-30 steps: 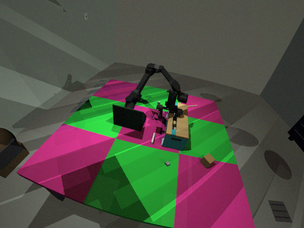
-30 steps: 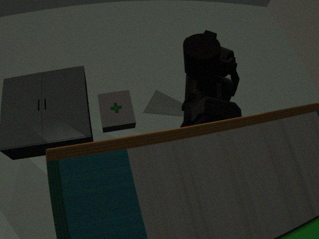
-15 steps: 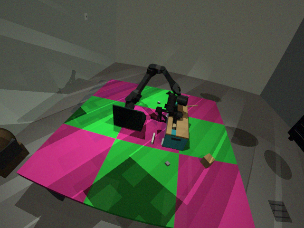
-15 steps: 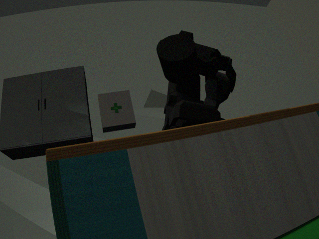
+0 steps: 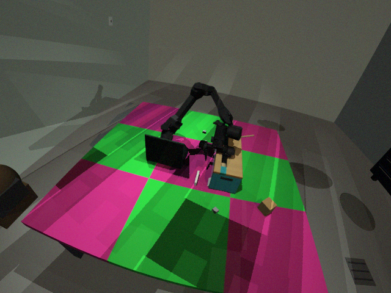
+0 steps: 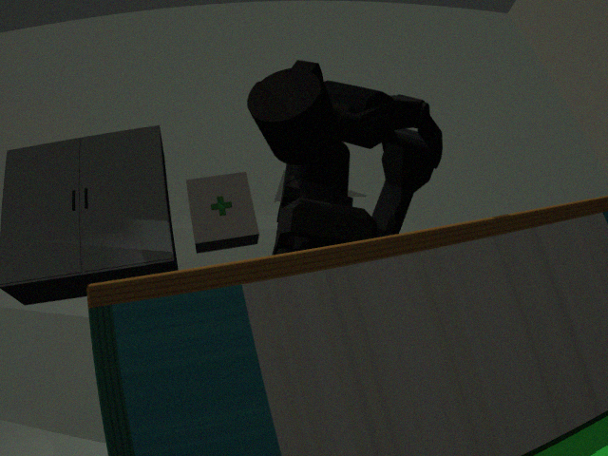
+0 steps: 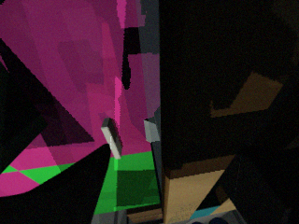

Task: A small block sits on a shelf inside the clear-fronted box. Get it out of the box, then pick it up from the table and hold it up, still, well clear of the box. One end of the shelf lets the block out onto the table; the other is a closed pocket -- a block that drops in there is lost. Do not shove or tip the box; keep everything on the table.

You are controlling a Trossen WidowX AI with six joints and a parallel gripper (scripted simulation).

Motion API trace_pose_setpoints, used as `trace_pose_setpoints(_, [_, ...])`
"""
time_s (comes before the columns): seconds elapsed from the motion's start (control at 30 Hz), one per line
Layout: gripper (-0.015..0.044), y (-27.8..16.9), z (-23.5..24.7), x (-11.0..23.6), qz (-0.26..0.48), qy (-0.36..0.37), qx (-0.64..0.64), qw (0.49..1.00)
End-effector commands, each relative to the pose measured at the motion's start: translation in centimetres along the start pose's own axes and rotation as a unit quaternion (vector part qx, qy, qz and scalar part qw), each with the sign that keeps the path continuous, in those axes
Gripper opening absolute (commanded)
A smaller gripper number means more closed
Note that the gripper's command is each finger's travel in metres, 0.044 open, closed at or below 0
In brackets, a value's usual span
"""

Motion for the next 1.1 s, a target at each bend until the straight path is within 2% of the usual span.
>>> trace_pose_setpoints(0.0, [0.0400, -1.1, -0.2, -0.4, 0.002, -0.001, 0.002, 1.000])
trace_pose_setpoints(0.53, [0.0400, -4.3, -0.7, -1.5, 0.003, -0.001, 0.002, 1.000])
trace_pose_setpoints(0.63, [0.0400, -4.7, -0.8, 0.0, 0.003, -0.001, 0.001, 1.000])
trace_pose_setpoints(0.8, [0.0400, -5.7, -0.8, 4.8, 0.002, 0.000, -0.001, 1.000])
trace_pose_setpoints(1.0, [0.0400, -5.7, -1.0, 4.4, 0.004, -0.007, -0.003, 1.000])
trace_pose_setpoints(1.07, [0.0348, -6.6, -1.0, 4.7, 0.006, -0.016, -0.042, 0.999])
Point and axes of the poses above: the point midway between the two fingers, 35 mm back from their tips, its own x axis back along the fingers, its own z axis across the jaws, y = z × x, the point moved 2 cm from there along x, back along the fingers, and after that the axes turned 8 degrees about -x, right-handed, at the moved point
